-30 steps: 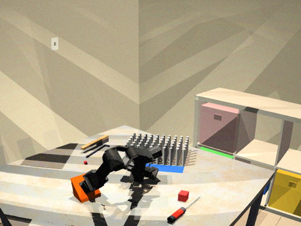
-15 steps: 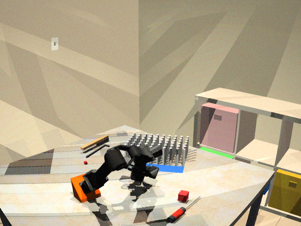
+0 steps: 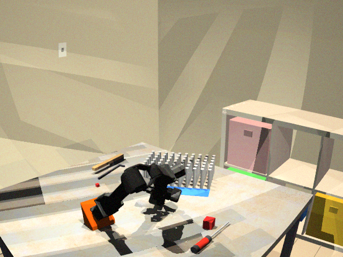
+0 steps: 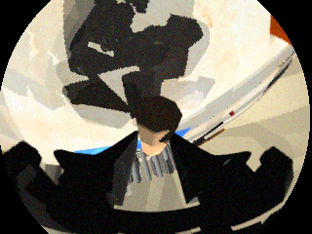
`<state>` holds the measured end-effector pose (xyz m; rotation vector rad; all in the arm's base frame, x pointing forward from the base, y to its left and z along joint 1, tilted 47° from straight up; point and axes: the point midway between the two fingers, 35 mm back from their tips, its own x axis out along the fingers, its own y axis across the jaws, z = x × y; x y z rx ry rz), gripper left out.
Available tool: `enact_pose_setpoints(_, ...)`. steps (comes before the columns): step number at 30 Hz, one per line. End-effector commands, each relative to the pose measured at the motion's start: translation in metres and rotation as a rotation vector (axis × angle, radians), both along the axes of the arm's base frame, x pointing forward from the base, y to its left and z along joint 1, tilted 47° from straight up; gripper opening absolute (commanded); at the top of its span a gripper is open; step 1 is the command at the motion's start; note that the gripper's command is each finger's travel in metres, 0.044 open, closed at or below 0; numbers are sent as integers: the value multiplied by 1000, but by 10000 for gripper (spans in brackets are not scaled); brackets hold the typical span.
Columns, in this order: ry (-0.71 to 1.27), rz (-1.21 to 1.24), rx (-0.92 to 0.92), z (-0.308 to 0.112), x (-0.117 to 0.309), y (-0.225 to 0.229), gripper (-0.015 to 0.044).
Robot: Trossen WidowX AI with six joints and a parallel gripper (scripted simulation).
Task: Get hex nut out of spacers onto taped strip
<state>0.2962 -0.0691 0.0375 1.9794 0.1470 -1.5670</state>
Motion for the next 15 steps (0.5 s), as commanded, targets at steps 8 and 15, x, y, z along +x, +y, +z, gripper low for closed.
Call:
enact_pose_setpoints(8, -10, -2, 1, -1, 8, 2, 0)
enact_pose_setpoints(15, -10, -2, 1, -3, 12, 3, 0)
